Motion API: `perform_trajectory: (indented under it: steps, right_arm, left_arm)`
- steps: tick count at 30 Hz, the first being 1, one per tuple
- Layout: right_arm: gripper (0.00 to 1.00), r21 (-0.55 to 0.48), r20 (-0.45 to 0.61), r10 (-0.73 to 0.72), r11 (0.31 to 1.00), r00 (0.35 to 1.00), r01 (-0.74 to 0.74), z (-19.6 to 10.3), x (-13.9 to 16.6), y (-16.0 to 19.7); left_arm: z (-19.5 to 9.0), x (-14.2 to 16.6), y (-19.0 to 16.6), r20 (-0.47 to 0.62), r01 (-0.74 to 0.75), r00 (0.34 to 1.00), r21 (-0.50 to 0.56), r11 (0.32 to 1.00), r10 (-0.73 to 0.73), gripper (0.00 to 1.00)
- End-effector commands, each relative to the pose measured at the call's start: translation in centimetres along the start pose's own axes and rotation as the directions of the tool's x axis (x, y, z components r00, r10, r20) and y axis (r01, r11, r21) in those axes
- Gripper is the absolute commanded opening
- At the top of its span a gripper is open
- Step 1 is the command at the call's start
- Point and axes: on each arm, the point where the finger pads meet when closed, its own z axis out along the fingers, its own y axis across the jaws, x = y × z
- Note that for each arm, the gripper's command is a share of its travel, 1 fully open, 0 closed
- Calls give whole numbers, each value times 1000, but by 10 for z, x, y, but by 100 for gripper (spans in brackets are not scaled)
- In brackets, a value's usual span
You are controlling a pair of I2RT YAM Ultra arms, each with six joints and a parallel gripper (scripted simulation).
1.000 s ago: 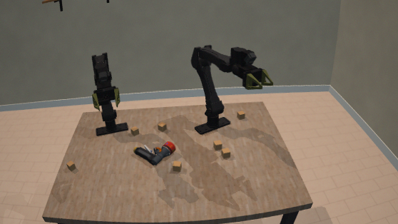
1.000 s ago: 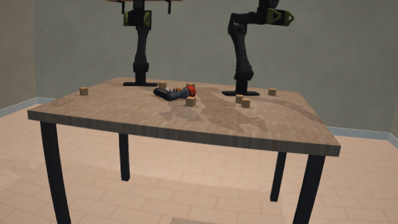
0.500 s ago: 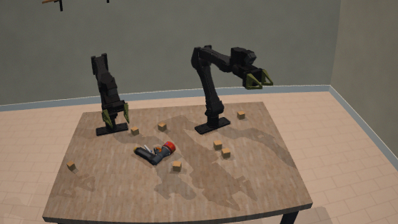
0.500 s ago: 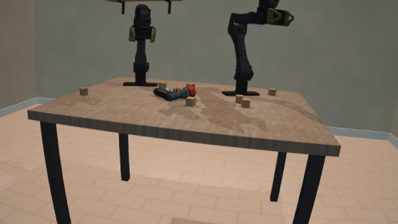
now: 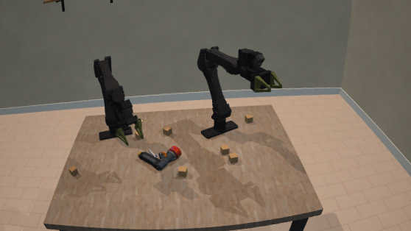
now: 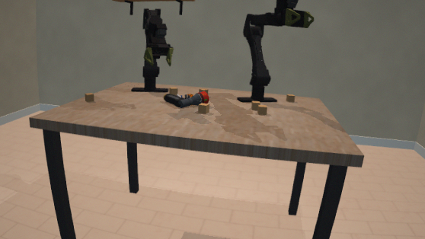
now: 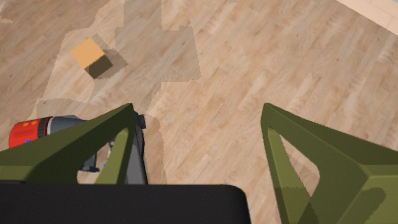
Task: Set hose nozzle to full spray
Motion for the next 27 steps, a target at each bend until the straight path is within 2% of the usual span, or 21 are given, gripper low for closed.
perform_trajectory:
  steps: [1, 10, 13, 20, 23, 26, 27]
  right_arm:
    - [78, -68, -137, -26, 998, 990, 16, 12, 41, 19]
    - [78, -186, -316, -96, 982, 944, 37, 21, 98, 50]
    - [78, -196, -309, -105, 980, 945, 45, 20, 95, 53]
    - [78, -287, -455, -167, 957, 875, 34, 17, 148, 76]
    - [78, -301, -459, -181, 953, 870, 39, 18, 151, 80]
    - [78, -281, -374, -171, 957, 911, 64, 18, 122, 76]
    - [78, -288, -449, -167, 957, 878, 35, 22, 151, 78]
  left_arm:
    - [-9, -21, -1, 40, -3, 999, 5, 1000, 3, 63]
    - [-9, -21, -1, 40, -3, 999, 5, 1000, 3, 63]
    - [-9, -21, -1, 40, -3, 999, 5, 1000, 3, 63]
    - [-9, -21, -1, 40, -3, 999, 5, 1000, 3, 63]
    - [-9, -21, -1, 40, -3, 999, 5, 1000, 3, 63]
    - [-9, -21, -1, 40, -3, 999, 5, 1000, 3, 63]
    - [-9, -21, -1, 40, -3, 999, 5, 1000, 3, 63]
